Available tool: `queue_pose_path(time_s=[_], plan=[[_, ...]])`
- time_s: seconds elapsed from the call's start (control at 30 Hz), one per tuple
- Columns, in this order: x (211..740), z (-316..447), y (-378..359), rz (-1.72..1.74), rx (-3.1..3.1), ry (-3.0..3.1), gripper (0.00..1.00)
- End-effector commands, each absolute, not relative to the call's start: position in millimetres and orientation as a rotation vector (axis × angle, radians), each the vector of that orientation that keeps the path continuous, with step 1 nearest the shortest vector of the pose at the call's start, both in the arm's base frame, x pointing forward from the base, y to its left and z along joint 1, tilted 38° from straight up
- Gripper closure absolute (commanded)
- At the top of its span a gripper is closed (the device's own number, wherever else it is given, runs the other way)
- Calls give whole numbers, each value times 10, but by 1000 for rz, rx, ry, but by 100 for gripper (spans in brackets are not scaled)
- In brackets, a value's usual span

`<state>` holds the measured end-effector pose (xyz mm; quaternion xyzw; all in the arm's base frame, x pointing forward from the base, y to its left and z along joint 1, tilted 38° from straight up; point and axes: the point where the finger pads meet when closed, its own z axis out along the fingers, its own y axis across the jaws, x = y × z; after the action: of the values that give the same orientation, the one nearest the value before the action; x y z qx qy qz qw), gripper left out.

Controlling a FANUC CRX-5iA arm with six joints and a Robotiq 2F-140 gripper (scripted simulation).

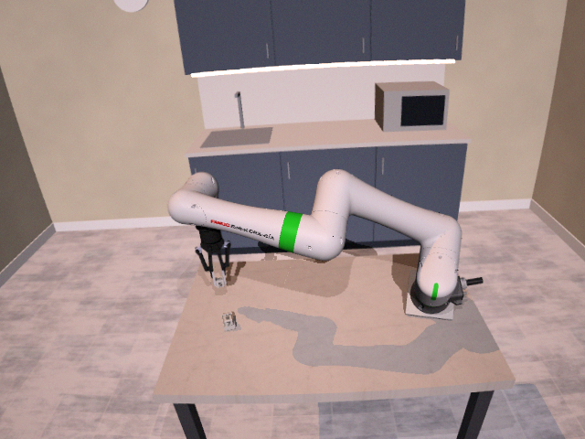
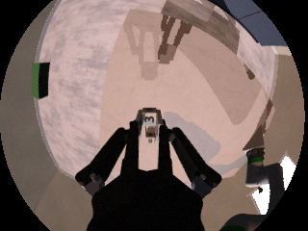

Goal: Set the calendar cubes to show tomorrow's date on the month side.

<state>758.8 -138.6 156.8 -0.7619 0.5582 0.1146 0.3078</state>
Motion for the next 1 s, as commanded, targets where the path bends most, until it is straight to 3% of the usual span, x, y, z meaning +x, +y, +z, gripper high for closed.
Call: queue_pose_path(time_s=[0.0, 0.3, 0.97], plan=[[7586, 1578, -1381, 302, -2014, 1476, 76], [7259, 2111, -765, 301, -2017, 1472, 76], [7260, 2084, -733, 301, -2017, 1473, 76]])
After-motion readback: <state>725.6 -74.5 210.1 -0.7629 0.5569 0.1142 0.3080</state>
